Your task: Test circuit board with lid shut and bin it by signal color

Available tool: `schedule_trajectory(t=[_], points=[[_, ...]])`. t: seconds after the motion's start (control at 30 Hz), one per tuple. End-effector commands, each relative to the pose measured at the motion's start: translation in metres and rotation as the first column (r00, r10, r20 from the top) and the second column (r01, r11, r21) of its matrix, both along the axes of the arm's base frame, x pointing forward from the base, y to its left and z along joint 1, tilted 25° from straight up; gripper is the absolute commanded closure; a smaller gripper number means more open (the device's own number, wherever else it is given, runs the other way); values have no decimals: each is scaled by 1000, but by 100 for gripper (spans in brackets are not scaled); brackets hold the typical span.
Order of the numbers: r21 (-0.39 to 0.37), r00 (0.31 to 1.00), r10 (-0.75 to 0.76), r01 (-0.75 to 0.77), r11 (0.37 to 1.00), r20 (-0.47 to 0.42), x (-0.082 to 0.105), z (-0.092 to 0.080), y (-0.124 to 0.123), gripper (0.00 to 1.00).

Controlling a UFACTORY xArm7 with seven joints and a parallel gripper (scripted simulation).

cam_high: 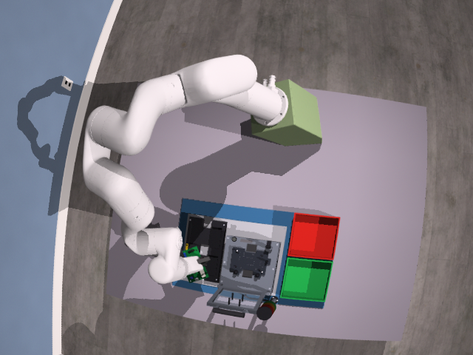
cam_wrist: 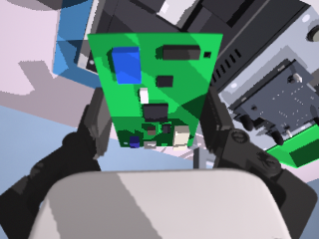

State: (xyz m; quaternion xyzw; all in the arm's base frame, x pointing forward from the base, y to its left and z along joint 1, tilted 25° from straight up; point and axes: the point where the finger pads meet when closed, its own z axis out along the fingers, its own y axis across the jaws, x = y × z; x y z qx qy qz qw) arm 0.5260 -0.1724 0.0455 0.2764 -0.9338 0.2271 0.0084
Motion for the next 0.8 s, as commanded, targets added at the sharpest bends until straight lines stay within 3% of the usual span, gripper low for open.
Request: schedule_trajectory(t=[0.0, 0.17, 0.77], points=[[2, 986, 150, -150, 989, -74, 2, 1, 1, 21], [-1, 970, 219, -221, 975, -108, 2, 1, 1, 21], [33, 766, 571, -589, 807, -294, 2, 1, 1, 21]])
